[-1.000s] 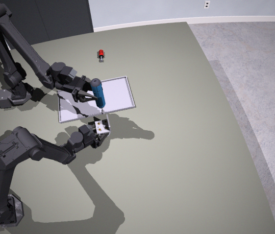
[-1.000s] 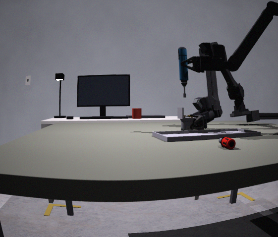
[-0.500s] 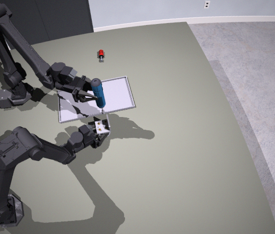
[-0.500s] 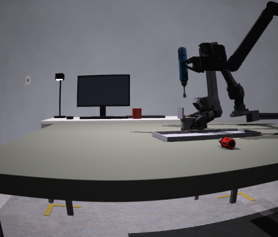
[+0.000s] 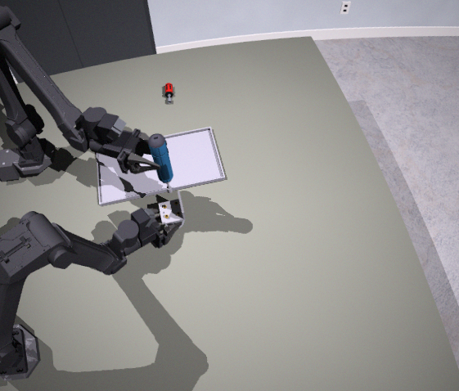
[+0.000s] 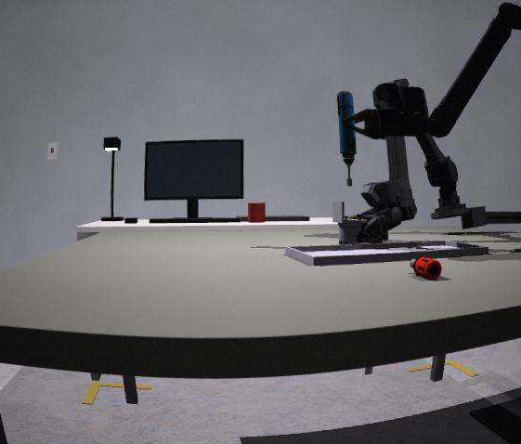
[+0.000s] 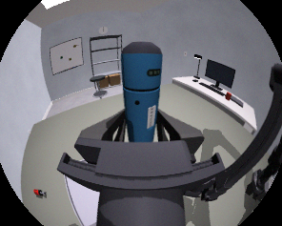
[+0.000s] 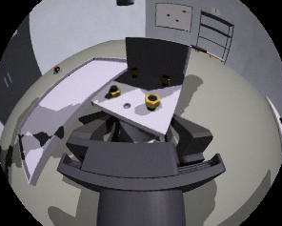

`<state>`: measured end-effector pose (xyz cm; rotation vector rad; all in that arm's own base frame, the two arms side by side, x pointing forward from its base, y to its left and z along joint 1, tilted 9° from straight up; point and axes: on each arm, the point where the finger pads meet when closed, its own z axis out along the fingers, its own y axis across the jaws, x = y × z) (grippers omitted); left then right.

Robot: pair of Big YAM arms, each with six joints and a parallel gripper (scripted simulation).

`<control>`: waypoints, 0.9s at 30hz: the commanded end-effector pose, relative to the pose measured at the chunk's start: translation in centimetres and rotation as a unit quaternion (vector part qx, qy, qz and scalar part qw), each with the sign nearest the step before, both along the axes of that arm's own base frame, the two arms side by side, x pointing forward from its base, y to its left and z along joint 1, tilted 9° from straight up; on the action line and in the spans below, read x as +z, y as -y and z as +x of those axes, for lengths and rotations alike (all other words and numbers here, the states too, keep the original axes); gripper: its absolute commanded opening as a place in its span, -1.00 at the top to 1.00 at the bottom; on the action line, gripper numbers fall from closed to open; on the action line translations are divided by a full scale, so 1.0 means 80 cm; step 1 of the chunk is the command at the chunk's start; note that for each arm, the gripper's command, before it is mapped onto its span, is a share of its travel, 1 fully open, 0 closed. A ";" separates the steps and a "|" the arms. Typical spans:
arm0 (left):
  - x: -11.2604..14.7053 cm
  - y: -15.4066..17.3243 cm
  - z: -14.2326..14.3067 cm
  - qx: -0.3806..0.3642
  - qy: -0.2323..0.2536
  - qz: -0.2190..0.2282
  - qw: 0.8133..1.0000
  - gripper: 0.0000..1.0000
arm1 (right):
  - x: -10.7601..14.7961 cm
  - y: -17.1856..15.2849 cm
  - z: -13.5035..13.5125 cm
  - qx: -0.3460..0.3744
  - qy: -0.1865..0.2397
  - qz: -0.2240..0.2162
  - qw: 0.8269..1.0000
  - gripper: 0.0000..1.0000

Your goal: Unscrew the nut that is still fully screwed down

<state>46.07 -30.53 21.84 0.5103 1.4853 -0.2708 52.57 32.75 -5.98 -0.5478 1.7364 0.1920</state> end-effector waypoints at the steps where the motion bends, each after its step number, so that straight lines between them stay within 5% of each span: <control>1: 0.036 0.013 -0.012 -0.012 0.032 -0.029 0.999 0.17 | -0.017 0.014 0.002 -0.008 -0.014 -0.009 1.000 -0.17; 10: 0.054 0.020 -0.008 -0.013 0.046 -0.039 0.998 0.17 | -0.017 0.014 0.002 -0.008 -0.014 -0.009 1.000 -0.17; 13: 0.021 0.013 -0.019 -0.012 0.026 -0.028 0.999 0.17 | -0.017 0.014 0.002 -0.008 -0.014 -0.009 1.000 -0.17; 27: 0.032 0.017 -0.024 -0.012 0.039 -0.035 0.999 0.17 | -0.017 0.014 0.002 -0.008 -0.014 -0.009 1.000 -0.17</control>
